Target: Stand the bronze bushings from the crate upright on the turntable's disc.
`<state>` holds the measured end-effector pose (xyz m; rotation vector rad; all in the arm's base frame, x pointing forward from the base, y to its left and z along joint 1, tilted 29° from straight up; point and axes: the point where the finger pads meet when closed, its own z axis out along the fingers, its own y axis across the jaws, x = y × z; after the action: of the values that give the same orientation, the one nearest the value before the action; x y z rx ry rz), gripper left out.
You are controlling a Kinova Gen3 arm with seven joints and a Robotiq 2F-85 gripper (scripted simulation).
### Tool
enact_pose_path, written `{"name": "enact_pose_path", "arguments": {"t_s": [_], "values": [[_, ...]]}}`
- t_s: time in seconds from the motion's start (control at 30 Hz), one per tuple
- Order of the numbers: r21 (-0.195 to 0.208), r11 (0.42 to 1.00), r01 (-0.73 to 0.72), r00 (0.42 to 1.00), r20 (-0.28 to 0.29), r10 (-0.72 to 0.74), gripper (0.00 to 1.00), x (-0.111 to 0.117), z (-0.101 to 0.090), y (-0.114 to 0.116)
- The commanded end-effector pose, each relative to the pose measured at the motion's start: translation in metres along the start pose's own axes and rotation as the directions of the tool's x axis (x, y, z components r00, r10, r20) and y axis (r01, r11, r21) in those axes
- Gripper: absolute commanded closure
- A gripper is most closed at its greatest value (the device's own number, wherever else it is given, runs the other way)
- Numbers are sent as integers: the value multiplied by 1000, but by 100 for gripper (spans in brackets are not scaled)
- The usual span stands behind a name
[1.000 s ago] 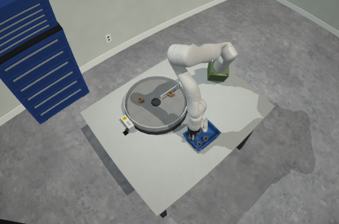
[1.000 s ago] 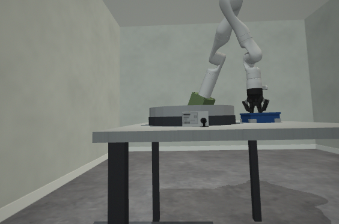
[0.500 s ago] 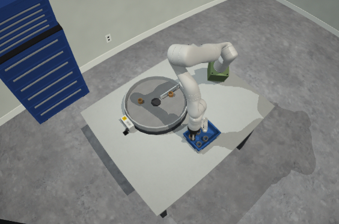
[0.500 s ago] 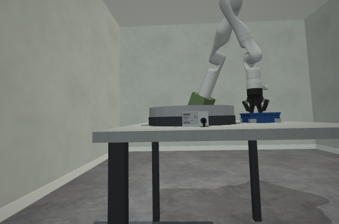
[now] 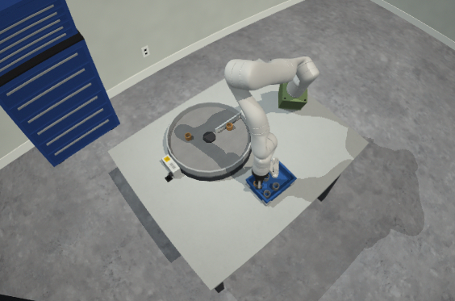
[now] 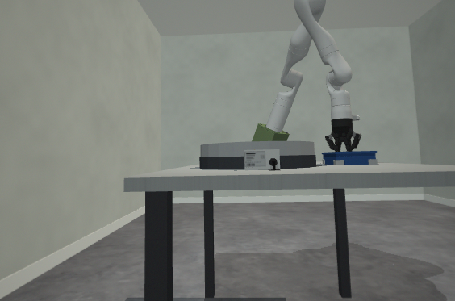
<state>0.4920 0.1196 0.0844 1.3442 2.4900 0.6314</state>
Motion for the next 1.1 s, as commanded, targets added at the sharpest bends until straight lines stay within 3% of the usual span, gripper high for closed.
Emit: {"name": "enact_pose_path", "arguments": {"t_s": [0.0, 0.6, 1.07], "values": [[0, 1000, 0, 1000, 0, 0, 100, 0, 0, 0], [0, 1000, 0, 1000, 0, 0, 100, 0, -4, 0], [0, 1000, 0, 1000, 0, 0, 100, 0, -30, 0]]}}
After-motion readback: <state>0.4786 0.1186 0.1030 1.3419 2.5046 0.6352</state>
